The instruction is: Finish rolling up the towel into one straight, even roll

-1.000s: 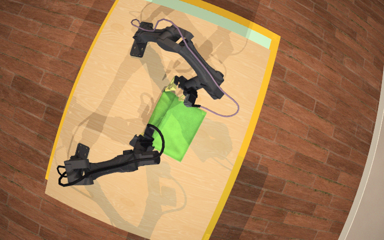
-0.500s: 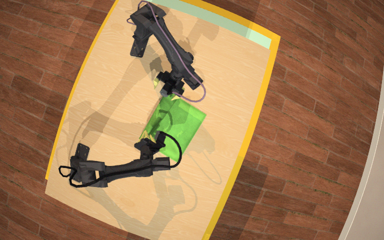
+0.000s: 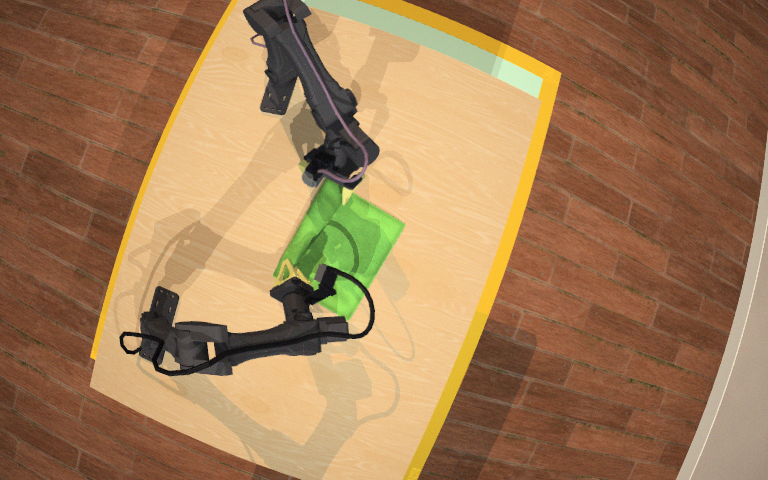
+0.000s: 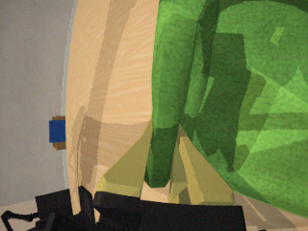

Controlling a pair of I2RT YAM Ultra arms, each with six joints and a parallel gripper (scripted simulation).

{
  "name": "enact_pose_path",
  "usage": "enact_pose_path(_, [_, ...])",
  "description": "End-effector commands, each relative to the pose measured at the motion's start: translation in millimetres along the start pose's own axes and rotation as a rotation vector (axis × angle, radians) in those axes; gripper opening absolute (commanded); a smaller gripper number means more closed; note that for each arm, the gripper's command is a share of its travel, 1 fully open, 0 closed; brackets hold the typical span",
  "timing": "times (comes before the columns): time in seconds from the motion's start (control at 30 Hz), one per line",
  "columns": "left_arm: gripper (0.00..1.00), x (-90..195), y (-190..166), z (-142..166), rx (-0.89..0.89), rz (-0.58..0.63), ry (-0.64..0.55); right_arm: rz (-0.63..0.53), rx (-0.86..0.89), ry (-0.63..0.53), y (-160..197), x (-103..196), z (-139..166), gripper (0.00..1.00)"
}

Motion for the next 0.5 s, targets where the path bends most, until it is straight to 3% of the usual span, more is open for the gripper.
enact_pose_path(0.0, [0.98,1.3,15.5,-2.3,-0.038,-0.048,-0.019,-0.011,-0.016,0.030,-2.6,-1.0,3.0,0.21])
enact_pose_path(0.2, [0.98,3.8,25.1,0.3,-0.078,-0.019,-0.041,-0.011,-0.016,0.030,-7.8,-5.1,5.2,0.21])
enact_pose_path(0.47, [0.98,-13.8,10.8,11.3,-0.071,-0.024,-0.038,-0.011,-0.016,0.030,-7.8,-5.1,5.2,0.21])
Point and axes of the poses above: on each arm, the point where the finger pads meet when closed, its own x axis back along the fingers, its own y axis across the jaws, z = x × y, the point moved 4 cm from there along x, back along the fingers, and after that the axes turned 9 degrees about -x, right-handed, at the moved point
